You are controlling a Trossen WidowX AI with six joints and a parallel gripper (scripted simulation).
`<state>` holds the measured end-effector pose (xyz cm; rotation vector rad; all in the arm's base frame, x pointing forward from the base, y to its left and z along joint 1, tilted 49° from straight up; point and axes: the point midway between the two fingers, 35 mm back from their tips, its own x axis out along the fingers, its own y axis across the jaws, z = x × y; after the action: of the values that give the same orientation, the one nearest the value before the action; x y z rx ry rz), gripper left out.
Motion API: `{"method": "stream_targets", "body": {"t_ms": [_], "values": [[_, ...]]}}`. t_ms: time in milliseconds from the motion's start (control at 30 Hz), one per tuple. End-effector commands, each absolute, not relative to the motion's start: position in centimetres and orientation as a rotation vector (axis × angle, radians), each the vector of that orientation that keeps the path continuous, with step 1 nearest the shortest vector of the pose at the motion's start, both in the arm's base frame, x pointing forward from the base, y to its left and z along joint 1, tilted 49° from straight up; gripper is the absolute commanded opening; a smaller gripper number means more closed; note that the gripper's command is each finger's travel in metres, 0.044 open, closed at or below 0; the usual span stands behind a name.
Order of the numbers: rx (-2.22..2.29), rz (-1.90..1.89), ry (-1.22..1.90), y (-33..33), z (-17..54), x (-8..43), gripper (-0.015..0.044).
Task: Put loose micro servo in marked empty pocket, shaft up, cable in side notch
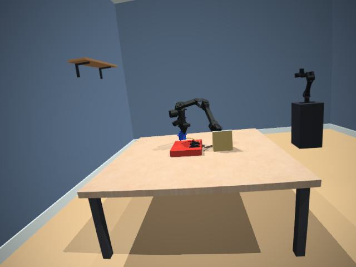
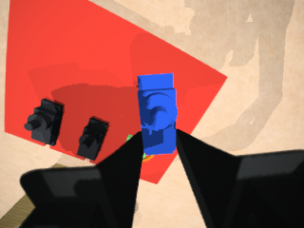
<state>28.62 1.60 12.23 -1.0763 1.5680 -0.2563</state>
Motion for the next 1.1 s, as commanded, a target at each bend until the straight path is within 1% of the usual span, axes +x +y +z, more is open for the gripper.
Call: {"method": "stream_targets", "body": {"t_ms": [0,333,633,1067], "values": [[-0.962,-0.370,1.522,1.6,12.3,28.6,0.0000],[-0.697,-0.604,1.404,1.6,12.3,28.6,0.0000],[-0.680,-0.618,1.395,1.6,12.3,28.4,0.0000],[-0.681,-0.617,1.398,1.3,12.0,23.2,0.0000]]}}
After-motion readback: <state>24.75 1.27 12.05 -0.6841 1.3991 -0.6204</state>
